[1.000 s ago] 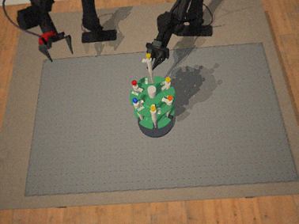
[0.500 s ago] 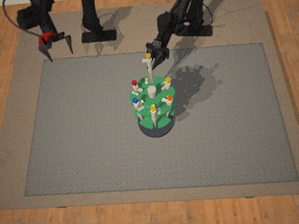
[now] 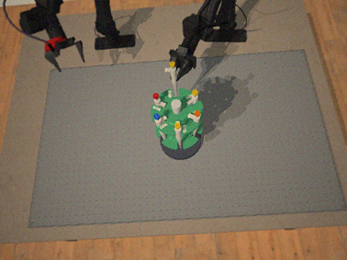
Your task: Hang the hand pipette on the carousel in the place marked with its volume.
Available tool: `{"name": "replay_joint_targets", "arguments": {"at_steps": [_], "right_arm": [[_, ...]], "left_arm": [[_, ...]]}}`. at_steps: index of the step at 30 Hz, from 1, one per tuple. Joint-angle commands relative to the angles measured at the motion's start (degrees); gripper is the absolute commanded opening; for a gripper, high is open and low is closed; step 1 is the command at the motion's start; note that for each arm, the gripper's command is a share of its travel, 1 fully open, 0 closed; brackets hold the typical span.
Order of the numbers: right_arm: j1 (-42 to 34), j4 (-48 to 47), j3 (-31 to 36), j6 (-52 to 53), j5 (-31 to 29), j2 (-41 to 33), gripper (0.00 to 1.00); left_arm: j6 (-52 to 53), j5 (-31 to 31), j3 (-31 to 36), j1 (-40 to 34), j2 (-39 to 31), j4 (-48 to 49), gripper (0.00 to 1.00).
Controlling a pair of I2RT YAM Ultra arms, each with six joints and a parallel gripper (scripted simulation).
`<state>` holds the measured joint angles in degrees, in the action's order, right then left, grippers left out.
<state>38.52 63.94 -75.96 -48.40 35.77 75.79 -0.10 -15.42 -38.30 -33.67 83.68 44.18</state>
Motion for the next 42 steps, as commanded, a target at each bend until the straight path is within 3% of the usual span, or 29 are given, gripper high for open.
{"name": "replay_joint_targets", "arguments": {"at_steps": [1,42], "right_arm": [[0.54,-0.77,-0.89,-0.68,1.33,-0.32,1.0],[0.54,-0.77,-0.89,-0.68,1.33,-0.32,1.0]], "left_arm": [[0.31,0.48,-2.75,0.98,-3.14,0.09,0.12],[0.27,0.39,-3.19,1.0,-3.23,0.42,0.12]]}}
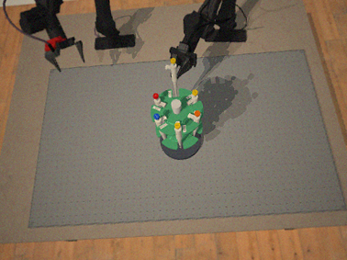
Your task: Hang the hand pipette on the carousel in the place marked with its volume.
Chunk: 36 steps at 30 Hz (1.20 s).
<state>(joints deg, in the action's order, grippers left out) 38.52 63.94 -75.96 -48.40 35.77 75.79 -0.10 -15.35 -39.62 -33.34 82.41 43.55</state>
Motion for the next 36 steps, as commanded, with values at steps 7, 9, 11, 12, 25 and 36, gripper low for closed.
{"name": "replay_joint_targets", "arguments": {"at_steps": [7,9,11,12,25,36], "right_arm": [[0.54,-0.77,-0.89,-0.68,1.33,-0.32,1.0],[0.54,-0.77,-0.89,-0.68,1.33,-0.32,1.0],[0.54,-0.77,-0.89,-0.68,1.33,-0.32,1.0],[0.54,-0.77,-0.89,-0.68,1.33,-0.32,1.0],[0.54,-0.77,-0.89,-0.68,1.33,-0.32,1.0],[0.54,-0.77,-0.89,-0.68,1.33,-0.32,1.0]], "left_arm": [[0.27,0.32,-1.88,0.67,-1.96,1.06,0.12],[0.27,0.32,-1.88,0.67,-1.96,1.06,0.12],[0.27,0.32,-1.88,0.67,-1.96,1.06,0.12],[0.27,0.32,-1.88,0.67,-1.96,1.06,0.12],[0.08,2.25,-3.73,2.41,1.58,1.82,0.12],[-0.13,3.89,-5.8,4.05,5.14,2.32,0.12]]}}
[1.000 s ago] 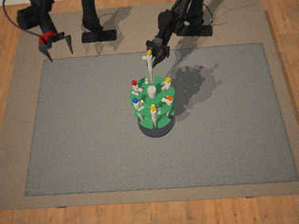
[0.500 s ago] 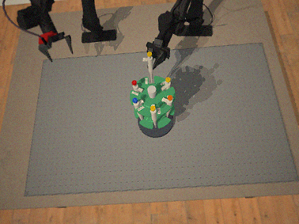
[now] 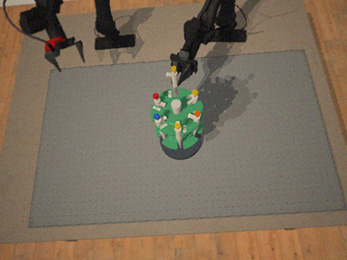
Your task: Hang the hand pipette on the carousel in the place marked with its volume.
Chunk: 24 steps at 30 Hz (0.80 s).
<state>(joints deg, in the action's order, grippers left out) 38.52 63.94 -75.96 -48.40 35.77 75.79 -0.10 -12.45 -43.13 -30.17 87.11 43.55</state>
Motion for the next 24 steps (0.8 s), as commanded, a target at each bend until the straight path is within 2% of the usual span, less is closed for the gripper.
{"name": "replay_joint_targets", "arguments": {"at_steps": [1,24], "right_arm": [[0.54,-0.77,-0.89,-0.68,1.33,-0.32,1.0],[0.54,-0.77,-0.89,-0.68,1.33,-0.32,1.0]], "left_arm": [[-0.11,0.98,-2.24,0.88,-0.57,2.35,0.12],[-0.15,0.79,-2.23,0.7,-1.21,2.39,0.12]]}}
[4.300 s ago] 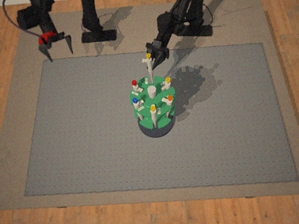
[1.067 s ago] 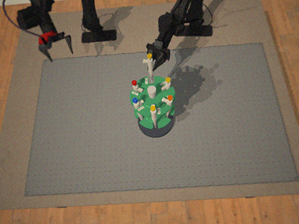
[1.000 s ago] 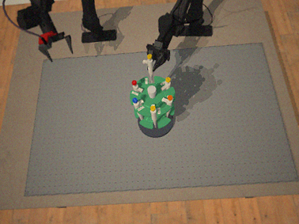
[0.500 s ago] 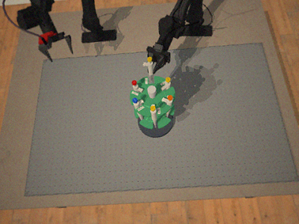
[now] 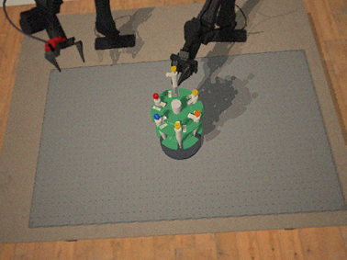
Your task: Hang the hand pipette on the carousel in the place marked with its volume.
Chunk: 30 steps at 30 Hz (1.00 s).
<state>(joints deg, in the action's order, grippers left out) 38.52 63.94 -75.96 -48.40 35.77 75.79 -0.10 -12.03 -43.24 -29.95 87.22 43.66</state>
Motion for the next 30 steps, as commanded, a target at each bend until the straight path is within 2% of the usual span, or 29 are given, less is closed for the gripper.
{"name": "replay_joint_targets", "arguments": {"at_steps": [1,30], "right_arm": [[0.54,-0.77,-0.89,-0.68,1.33,-0.32,1.0],[0.54,-0.77,-0.89,-0.68,1.33,-0.32,1.0]], "left_arm": [[-0.15,0.38,-2.12,0.48,-1.32,2.28,0.12],[-0.16,0.17,-2.99,0.24,-2.05,0.59,0.12]]}}
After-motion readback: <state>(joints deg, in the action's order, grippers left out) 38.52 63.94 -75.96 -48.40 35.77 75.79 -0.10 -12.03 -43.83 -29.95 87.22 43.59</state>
